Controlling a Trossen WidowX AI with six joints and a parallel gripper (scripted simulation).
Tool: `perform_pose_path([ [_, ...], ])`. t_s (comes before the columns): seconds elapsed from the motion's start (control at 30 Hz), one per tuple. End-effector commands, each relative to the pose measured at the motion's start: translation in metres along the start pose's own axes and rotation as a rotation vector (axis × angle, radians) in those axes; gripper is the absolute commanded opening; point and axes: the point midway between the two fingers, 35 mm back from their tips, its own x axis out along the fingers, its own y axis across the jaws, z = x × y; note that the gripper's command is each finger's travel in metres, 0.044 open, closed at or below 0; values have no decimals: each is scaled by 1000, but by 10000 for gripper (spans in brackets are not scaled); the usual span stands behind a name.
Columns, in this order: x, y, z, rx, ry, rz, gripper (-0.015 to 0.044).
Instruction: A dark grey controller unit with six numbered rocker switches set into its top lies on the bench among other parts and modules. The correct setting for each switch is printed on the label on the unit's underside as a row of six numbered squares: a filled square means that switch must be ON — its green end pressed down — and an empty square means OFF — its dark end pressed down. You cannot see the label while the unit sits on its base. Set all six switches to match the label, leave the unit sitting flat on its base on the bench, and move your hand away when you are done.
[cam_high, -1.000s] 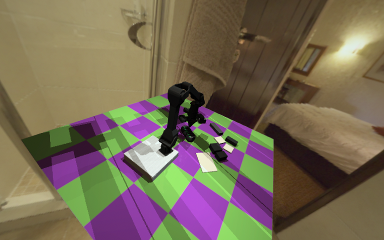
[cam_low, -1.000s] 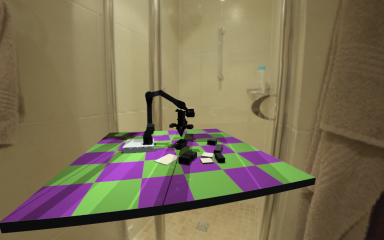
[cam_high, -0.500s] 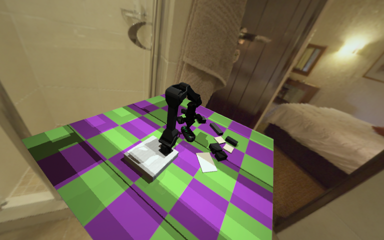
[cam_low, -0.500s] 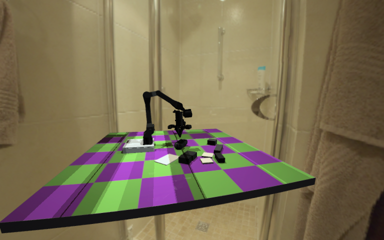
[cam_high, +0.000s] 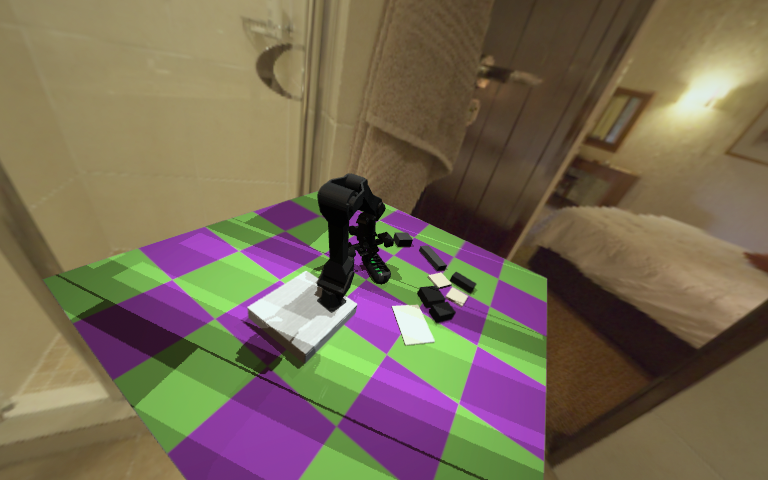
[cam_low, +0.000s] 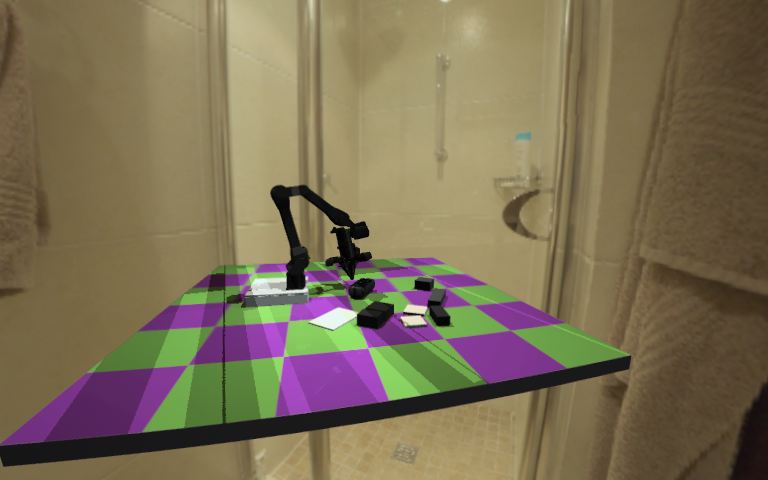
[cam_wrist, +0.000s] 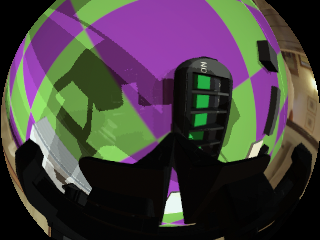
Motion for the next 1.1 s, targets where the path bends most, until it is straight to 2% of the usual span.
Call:
perform_pose_path([
  [0.0, 5, 2, -1, 2, 4, -4, 0],
  [0.7, 44, 12, 0, -1, 14, -3, 0],
  [1.07, 45, 10, 0, -1, 15, -3, 0],
])
